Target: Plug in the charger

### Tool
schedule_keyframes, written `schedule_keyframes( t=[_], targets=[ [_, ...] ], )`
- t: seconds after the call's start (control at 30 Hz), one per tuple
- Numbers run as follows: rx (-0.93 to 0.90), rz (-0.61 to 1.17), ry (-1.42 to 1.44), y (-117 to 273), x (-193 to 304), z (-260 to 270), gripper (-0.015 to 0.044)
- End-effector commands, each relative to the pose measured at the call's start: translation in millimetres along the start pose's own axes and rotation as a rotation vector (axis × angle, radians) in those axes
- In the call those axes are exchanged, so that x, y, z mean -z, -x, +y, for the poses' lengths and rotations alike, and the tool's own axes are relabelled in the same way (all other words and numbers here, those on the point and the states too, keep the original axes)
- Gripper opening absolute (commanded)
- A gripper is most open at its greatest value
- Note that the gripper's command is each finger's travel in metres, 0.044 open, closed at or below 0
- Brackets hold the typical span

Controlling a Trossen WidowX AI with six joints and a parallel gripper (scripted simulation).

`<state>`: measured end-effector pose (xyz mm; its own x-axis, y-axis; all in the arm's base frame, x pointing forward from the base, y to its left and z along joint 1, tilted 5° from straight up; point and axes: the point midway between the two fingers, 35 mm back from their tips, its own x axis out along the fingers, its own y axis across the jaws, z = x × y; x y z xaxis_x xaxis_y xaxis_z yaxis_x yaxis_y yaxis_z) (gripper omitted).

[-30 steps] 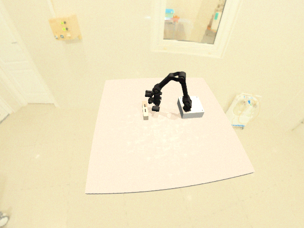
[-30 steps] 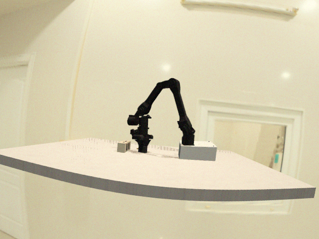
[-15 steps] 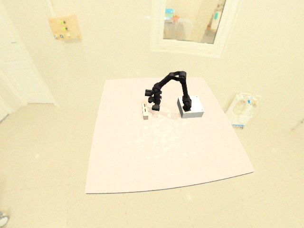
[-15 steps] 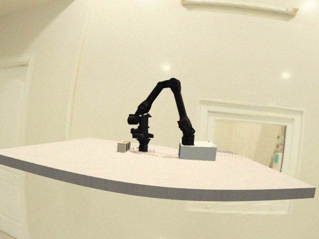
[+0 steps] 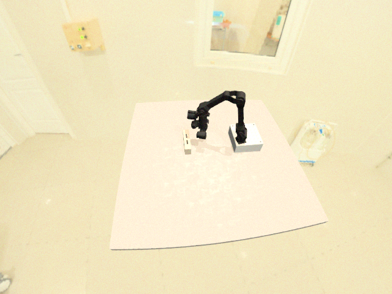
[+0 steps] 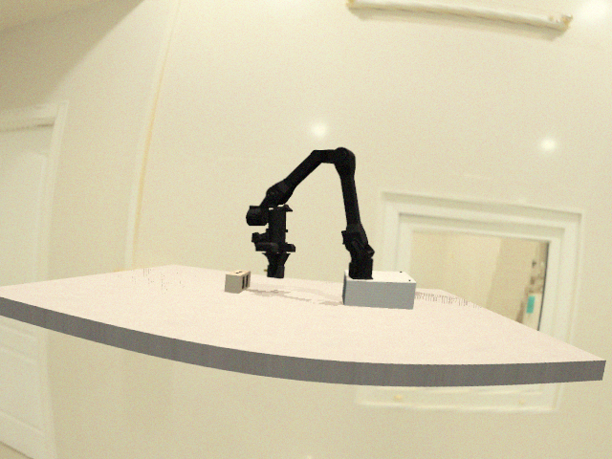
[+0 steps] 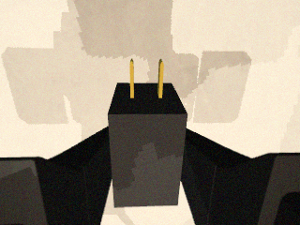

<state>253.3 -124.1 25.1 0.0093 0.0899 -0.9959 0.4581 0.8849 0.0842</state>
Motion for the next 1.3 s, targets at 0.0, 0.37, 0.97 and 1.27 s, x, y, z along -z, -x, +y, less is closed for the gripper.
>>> schedule_keyframes(
  t=[0.0, 0.37, 0.97, 1.27],
  targets=[
    [0.005, 0.001, 0.046, -5.6, 1.5, 5.5, 0.0000],
    [0.013, -0.001, 0.207, -29.2, 7.6, 24.8, 0.0000],
    [0.017, -0.002, 0.290, -39.0, 0.2, 38.0, 0.0000],
    [0.017, -0.003, 0.298, -39.0, -9.4, 42.3, 0.0000]
  ],
)
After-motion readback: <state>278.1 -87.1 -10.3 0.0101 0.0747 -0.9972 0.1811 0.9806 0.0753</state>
